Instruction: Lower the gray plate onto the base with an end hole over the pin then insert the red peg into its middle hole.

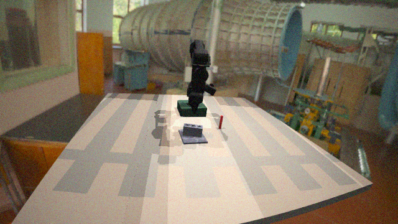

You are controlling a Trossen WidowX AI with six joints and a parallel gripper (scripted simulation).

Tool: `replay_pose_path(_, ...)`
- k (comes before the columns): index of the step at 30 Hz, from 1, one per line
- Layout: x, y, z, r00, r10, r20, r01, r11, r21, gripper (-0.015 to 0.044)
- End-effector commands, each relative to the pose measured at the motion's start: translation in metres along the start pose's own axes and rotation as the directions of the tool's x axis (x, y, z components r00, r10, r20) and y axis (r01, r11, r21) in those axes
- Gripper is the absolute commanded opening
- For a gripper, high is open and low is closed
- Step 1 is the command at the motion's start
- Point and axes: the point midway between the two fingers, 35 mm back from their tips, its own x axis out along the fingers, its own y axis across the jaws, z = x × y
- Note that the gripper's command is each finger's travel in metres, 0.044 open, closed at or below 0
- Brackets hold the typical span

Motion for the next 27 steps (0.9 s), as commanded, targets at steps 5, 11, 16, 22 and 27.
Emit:
replay_pose_path(5, 0.000, 0.011, 0.024, 1.000, 0.012, 0.003, -0.013, 0.963, 0.267, 0.0440)
replay_pose_path(11, -0.001, 0.032, 0.062, 1.000, 0.015, 0.008, -0.016, 0.744, 0.668, 0.0440)
replay_pose_path(16, -0.002, 0.054, 0.090, 1.000, 0.017, 0.011, -0.017, 0.440, 0.898, 0.0440)
replay_pose_path(22, -0.002, 0.083, 0.119, 1.000, 0.020, 0.013, -0.013, -0.005, 1.000, 0.0440)
replay_pose_path(27, -0.003, 0.103, 0.134, 1.000, 0.021, 0.014, -0.008, -0.257, 0.966, 0.0440)
